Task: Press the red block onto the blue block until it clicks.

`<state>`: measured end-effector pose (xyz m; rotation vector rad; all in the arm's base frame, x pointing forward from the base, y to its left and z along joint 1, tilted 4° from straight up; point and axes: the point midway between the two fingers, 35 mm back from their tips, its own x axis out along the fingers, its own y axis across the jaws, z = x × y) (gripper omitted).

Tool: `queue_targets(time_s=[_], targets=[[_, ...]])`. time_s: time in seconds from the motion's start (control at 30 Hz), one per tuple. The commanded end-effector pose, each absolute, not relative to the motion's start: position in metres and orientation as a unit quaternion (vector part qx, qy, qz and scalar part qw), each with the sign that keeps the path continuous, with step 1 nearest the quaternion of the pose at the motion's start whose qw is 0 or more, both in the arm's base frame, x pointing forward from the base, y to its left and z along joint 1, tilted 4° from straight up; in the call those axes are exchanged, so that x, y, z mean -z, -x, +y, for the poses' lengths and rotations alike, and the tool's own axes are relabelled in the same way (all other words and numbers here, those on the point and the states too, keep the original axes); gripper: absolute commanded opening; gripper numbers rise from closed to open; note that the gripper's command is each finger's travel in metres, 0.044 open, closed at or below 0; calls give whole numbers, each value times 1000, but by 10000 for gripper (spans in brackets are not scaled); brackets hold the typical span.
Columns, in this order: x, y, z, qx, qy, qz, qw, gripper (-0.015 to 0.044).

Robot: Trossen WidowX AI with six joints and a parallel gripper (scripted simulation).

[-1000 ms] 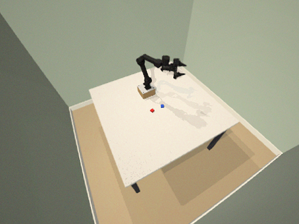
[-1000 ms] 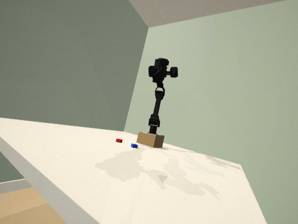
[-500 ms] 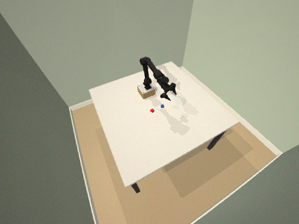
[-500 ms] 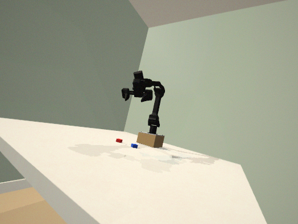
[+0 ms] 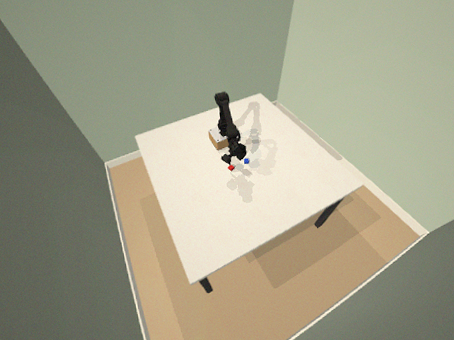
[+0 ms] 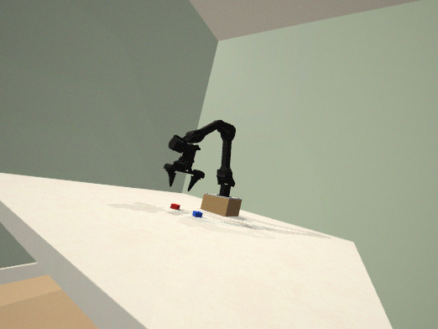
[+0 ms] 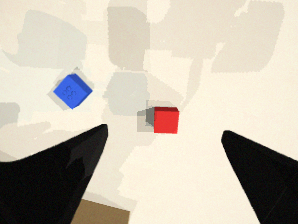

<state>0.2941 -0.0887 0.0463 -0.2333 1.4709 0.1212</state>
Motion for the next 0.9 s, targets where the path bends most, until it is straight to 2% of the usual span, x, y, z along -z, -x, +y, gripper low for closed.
queue_targets(time_s=[0.0, 0.87], targets=[[-36, -279, -96, -60, 111, 697, 706, 440], [21, -275, -109, -59, 111, 697, 706, 440]])
